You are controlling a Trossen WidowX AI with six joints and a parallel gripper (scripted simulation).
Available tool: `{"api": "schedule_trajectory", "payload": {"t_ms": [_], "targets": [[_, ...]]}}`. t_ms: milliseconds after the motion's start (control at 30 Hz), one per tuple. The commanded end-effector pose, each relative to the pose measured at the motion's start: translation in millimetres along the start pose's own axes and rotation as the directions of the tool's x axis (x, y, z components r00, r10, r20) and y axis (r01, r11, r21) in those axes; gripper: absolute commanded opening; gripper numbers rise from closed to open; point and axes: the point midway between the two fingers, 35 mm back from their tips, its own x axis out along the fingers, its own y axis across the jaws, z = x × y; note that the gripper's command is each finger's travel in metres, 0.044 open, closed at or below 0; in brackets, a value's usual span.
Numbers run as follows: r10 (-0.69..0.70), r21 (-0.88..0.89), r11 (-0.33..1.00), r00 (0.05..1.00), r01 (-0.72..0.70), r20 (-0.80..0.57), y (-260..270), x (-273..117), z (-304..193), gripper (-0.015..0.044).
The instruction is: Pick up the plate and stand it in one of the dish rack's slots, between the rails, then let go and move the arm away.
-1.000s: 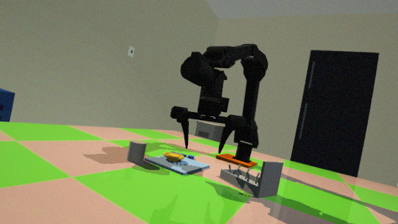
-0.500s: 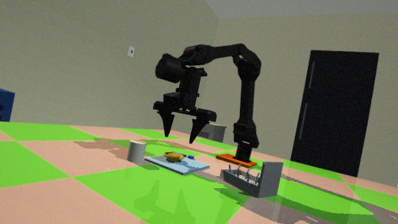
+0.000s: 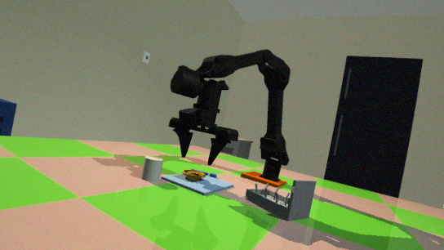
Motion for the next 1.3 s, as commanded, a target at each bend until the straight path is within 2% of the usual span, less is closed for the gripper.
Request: {"api": "schedule_trajectory", "payload": {"t_ms": [0,833,900,1100,1267], "targets": [[0.0,0.005,1.0,1.0,0.0,-0.008,-1,8,-1,0.04],[0.0,0.004,1.0,1.0,0.0,-0.009,0,46,-4,0.04],[0.0,0.004,1.0,1.0,0.0,-0.009,0,46,-4,0.0348],[0.0,0.004,1.0,1.0,0.0,-0.009,0,46,-4,0.0348],[0.0,0.004,1.0,1.0,0.0,-0.009,0,46,-4,0.0315]]}}
